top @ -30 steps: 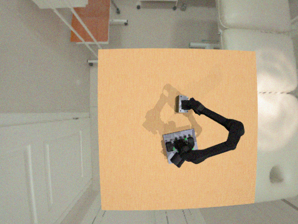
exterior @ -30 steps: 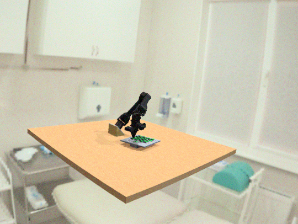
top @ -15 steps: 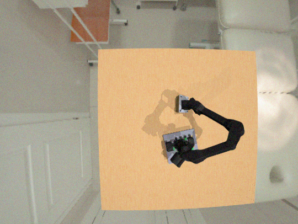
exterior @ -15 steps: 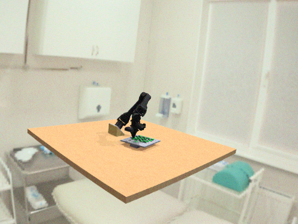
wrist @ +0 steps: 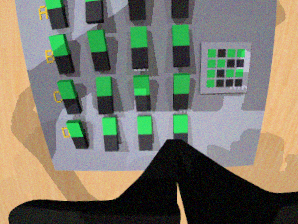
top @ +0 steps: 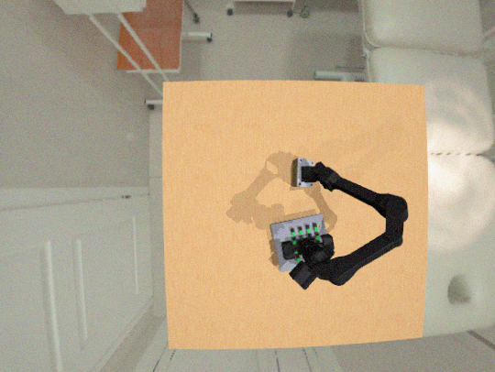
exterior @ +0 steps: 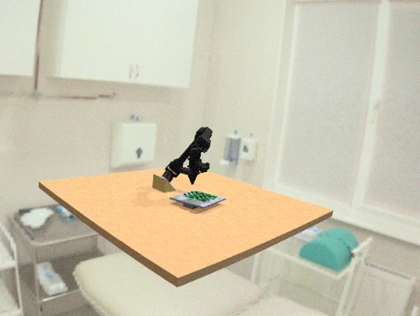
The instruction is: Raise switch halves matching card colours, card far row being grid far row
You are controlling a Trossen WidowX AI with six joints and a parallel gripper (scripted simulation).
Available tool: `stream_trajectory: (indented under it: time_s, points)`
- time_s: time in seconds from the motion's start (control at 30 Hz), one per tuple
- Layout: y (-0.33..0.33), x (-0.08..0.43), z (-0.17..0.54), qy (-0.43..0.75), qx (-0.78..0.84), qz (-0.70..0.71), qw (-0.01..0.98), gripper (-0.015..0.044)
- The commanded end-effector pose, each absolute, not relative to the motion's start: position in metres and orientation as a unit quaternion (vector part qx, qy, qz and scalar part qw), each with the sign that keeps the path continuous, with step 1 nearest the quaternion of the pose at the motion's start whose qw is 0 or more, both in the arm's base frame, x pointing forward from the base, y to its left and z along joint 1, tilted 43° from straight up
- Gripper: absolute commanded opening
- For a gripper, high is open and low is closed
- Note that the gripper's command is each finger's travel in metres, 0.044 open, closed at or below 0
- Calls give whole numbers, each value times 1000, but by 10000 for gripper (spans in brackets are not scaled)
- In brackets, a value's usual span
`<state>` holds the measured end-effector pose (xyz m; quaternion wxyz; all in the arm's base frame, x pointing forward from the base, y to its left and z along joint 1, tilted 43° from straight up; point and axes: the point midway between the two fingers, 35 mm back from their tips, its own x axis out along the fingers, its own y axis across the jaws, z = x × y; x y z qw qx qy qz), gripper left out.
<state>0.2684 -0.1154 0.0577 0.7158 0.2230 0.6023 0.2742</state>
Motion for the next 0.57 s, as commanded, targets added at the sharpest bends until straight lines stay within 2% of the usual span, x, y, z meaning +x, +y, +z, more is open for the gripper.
stream_trajectory:
  time_s: [0.0, 0.53]
  points:
    - [-91, 295, 93, 595, 214, 281, 722, 0]
    - [-90, 296, 95, 595, 214, 281, 722, 0]
